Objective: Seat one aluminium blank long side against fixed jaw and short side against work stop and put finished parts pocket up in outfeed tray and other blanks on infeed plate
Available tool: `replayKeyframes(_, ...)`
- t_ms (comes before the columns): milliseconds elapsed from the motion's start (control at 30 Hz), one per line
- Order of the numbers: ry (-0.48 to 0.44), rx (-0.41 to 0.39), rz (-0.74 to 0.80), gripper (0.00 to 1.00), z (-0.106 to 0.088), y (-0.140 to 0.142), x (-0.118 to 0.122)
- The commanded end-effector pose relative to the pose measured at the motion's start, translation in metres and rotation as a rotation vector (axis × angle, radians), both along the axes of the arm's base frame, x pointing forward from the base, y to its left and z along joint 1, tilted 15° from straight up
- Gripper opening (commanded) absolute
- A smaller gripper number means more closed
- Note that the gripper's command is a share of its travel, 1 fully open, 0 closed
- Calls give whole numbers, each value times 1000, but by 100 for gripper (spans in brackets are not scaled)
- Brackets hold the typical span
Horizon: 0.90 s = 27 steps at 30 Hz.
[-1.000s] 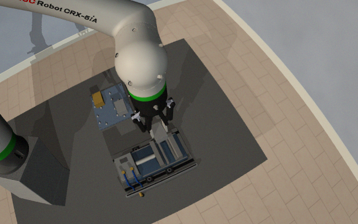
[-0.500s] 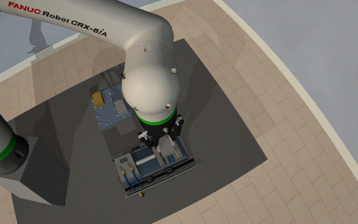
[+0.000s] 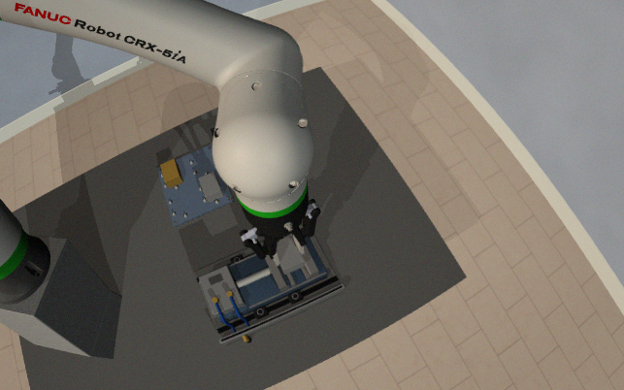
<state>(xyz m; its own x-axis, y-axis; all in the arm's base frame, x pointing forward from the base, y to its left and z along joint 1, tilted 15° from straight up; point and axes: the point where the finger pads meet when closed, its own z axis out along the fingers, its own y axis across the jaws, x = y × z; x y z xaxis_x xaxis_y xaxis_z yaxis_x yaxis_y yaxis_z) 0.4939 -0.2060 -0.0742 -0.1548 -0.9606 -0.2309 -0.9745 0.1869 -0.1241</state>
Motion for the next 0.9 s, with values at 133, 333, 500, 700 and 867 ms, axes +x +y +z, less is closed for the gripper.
replayKeyframes(133,0,0,0,0,0,0,0)
replayKeyframes(333,0,0,0,0,0,0,0)
replayKeyframes(500,0,0,0,0,0,0,0)
replayKeyframes(700,0,0,0,0,-1,0,0)
replayKeyframes(867,0,0,0,0,-2,0,1)
